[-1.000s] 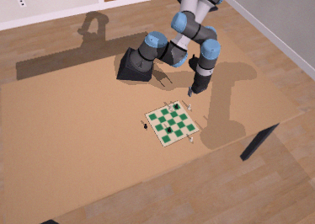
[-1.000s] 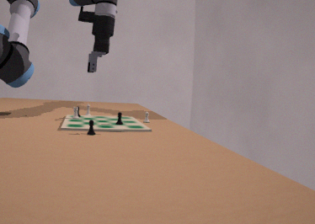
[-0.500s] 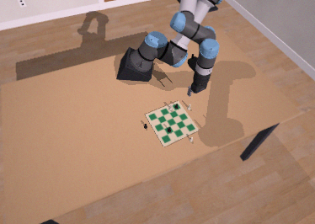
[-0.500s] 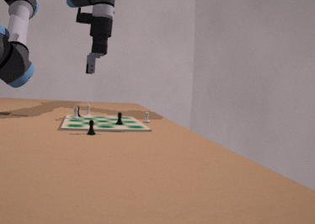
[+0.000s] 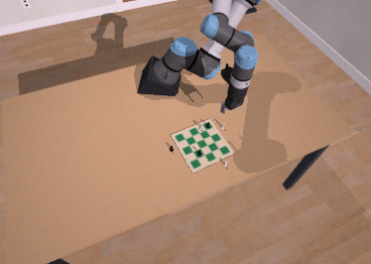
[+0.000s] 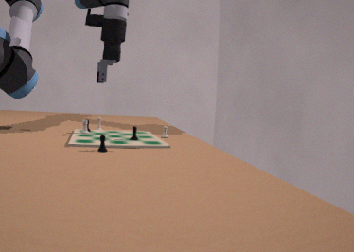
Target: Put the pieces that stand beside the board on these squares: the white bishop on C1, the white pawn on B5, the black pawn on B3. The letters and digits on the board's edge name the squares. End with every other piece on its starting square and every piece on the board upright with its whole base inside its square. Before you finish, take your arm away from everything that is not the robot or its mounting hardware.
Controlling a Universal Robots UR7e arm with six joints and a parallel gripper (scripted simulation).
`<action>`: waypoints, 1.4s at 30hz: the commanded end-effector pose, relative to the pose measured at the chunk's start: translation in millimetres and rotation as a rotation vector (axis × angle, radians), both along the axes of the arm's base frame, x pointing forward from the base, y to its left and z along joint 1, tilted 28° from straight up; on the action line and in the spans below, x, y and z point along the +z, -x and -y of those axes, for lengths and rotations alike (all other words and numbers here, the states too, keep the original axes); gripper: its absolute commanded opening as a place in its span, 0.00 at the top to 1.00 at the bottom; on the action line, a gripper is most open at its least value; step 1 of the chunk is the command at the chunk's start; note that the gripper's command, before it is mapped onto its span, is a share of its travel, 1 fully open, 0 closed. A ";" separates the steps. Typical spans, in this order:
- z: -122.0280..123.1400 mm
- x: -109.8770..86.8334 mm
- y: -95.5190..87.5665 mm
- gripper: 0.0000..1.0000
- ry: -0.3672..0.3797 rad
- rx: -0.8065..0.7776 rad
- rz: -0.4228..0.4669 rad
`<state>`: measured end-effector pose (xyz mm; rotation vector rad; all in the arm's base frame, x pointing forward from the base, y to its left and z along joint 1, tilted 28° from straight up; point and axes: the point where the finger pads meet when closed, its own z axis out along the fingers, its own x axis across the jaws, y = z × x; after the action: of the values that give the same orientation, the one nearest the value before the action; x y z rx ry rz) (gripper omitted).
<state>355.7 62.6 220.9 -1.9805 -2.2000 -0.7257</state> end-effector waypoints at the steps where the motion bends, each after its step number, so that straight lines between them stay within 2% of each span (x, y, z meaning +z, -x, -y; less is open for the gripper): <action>1: 0.0 0.3 -0.1 0.00 -0.001 -0.007 -0.002; 13: -1.9 -0.1 1.0 0.00 -0.018 -0.067 -0.030; 28: -8.3 -1.2 3.7 0.00 -0.075 -0.275 -0.125; 42: -19.4 -2.9 5.3 0.00 -0.182 -0.667 -0.304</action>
<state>350.5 78.3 218.4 -2.4276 -1.4630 -0.6344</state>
